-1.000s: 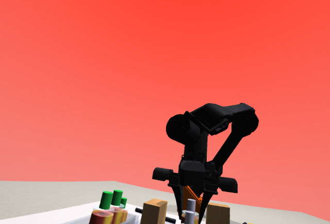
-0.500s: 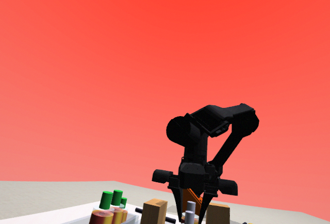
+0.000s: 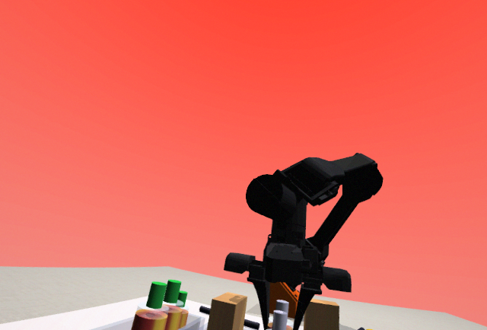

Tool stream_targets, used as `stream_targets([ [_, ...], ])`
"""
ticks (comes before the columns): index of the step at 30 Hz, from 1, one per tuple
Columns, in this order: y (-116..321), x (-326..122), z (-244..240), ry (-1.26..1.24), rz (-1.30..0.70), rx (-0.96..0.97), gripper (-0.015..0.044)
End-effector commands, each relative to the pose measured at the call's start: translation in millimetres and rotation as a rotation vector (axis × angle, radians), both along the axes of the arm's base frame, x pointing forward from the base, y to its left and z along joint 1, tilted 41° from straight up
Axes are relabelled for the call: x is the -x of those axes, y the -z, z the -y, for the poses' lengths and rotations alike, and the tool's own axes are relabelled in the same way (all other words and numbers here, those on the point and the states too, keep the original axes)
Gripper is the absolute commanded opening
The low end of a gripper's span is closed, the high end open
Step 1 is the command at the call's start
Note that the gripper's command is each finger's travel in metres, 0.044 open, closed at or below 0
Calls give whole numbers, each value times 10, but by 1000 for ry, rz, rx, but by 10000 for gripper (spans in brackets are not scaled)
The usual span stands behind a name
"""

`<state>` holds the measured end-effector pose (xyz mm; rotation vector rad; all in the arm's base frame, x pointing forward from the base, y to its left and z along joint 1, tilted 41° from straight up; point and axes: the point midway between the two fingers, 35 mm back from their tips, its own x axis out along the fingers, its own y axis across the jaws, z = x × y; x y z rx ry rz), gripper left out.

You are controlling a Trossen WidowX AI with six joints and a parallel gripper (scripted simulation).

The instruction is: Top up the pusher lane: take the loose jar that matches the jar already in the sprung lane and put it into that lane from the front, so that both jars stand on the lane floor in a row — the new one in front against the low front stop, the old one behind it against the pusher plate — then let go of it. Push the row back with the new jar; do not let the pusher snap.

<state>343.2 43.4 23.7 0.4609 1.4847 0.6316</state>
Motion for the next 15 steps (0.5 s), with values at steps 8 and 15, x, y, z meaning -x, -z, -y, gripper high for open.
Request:
stream_targets([
  [8, 14, -18, -56, 1, 12, -11, 0],
  [15, 29, -13, -73, 1, 12, -11, 0],
])
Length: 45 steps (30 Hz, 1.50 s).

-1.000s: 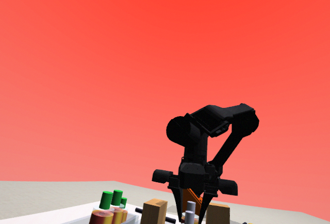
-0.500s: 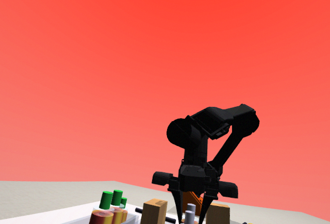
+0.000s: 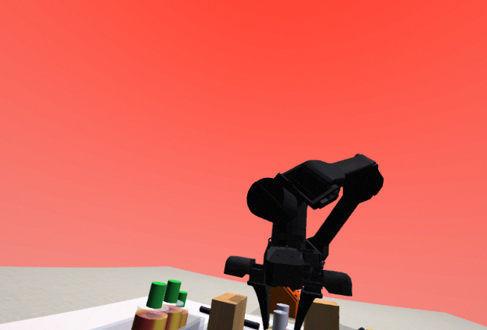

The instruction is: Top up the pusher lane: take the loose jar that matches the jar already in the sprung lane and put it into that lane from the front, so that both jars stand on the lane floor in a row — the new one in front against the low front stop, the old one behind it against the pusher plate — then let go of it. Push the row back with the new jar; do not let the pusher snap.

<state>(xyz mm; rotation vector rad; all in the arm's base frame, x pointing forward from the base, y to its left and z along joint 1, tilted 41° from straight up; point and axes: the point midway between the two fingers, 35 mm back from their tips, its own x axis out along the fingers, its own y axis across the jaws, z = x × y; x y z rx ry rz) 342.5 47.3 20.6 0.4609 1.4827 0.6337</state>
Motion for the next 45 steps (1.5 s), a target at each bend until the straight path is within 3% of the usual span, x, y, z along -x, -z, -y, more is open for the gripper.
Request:
stream_targets([
  [1, -1, -19, -35, 1, 10, -9, 0],
  [45, 6, 49, -30, 1, 9, -9, 0],
])
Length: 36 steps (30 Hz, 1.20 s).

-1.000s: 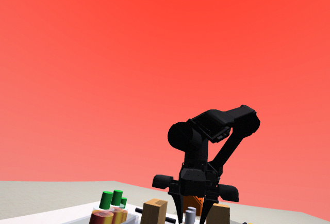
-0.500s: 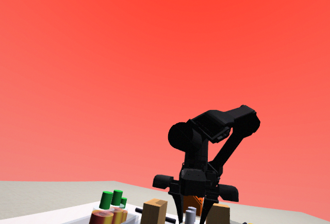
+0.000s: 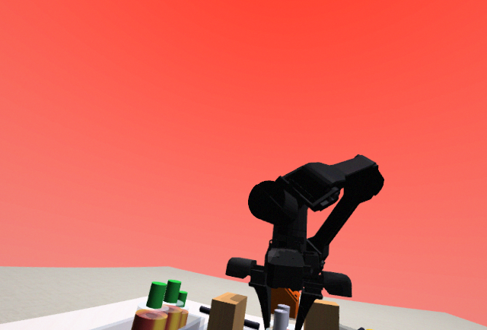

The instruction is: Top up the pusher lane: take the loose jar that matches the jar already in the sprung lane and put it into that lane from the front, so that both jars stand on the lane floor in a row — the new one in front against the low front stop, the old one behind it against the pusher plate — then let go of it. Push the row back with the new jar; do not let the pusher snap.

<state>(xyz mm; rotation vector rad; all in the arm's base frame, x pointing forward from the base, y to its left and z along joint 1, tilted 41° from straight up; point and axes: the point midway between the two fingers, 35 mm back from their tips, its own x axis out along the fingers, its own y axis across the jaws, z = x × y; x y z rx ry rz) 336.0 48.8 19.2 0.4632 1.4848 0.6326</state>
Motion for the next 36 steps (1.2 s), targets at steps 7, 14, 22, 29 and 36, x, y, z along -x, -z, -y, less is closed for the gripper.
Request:
stream_targets([
  [7, -7, -4, -14, 0, 12, -9, 0],
  [14, 4, 26, 3, 0, 12, -9, 0],
  [22, 4, 26, 3, 0, 12, -9, 0],
  [29, 5, 19, 2, 0, 12, -9, 105],
  [36, 5, 19, 2, 0, 12, -9, 276],
])
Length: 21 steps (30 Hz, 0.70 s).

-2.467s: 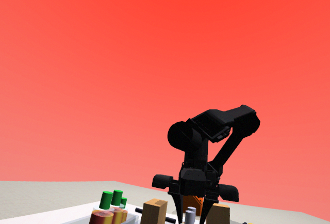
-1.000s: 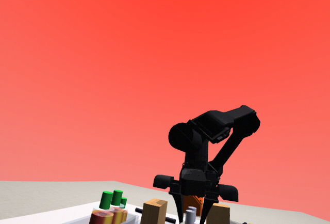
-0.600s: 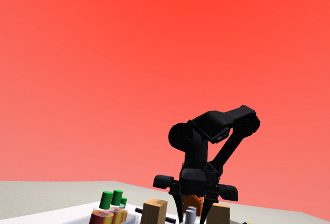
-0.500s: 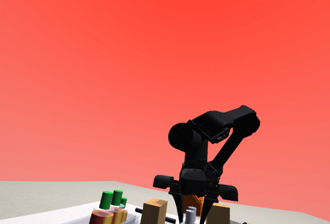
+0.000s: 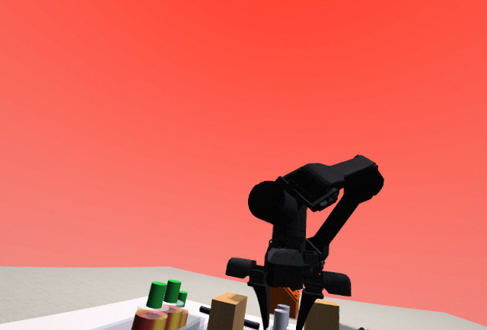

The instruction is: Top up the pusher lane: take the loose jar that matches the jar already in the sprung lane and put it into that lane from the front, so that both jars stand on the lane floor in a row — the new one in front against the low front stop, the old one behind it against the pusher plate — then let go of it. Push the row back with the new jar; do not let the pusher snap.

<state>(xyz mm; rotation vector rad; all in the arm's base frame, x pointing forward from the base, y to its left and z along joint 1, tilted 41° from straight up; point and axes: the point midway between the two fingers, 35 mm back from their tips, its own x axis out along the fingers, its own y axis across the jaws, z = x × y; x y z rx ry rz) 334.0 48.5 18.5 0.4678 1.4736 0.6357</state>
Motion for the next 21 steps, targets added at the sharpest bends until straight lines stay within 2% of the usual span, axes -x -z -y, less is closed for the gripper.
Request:
stream_targets([
  [1, -2, -1, -1, -4, 3, -2, 276],
  [15, -150, 2, 134, -4, 3, -1, 276],
  [21, -146, 141, 160, -4, 2, 0, 276],
])
